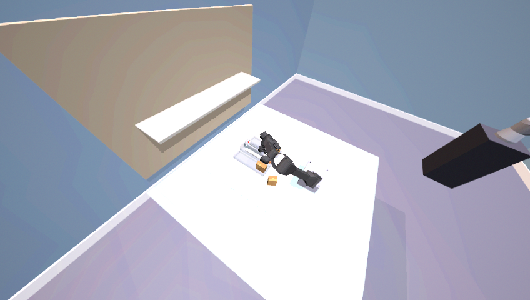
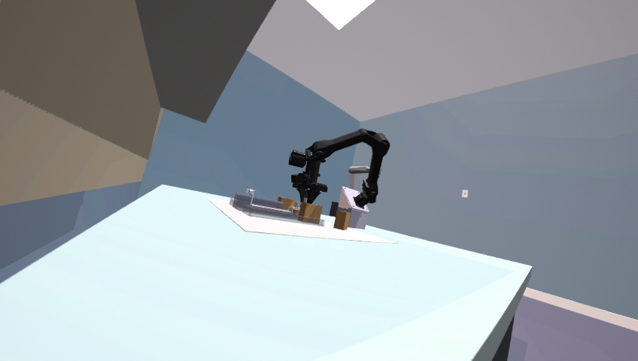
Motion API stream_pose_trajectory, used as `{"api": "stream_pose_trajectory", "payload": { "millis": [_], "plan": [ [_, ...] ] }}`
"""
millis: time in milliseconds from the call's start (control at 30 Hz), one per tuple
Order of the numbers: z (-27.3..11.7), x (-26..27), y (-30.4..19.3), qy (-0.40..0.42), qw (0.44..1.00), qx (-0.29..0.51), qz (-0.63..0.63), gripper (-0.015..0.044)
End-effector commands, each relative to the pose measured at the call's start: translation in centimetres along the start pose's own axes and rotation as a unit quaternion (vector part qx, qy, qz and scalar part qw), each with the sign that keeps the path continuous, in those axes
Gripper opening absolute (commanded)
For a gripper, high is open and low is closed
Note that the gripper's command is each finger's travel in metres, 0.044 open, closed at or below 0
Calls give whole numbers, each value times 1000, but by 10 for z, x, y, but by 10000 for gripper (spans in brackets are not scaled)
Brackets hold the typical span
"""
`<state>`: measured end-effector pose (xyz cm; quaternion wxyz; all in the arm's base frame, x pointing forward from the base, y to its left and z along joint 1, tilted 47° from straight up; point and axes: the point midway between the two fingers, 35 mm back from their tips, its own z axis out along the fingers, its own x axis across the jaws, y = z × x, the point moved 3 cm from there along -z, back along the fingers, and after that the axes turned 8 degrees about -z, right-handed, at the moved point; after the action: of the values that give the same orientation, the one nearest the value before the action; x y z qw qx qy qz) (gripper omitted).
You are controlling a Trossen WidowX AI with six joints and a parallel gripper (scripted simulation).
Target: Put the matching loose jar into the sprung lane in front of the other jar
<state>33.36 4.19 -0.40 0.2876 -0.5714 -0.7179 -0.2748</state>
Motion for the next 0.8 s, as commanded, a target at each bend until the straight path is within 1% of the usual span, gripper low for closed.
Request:
{"api": "stream_pose_trajectory", "payload": {
  "millis": [0, 767],
  "plan": [
    [-2, 0, 6, 1, 1000, -11, -6, 0],
    [-1, 0, 8, 1, 1000, -11, -6, 0]
  ]
}}
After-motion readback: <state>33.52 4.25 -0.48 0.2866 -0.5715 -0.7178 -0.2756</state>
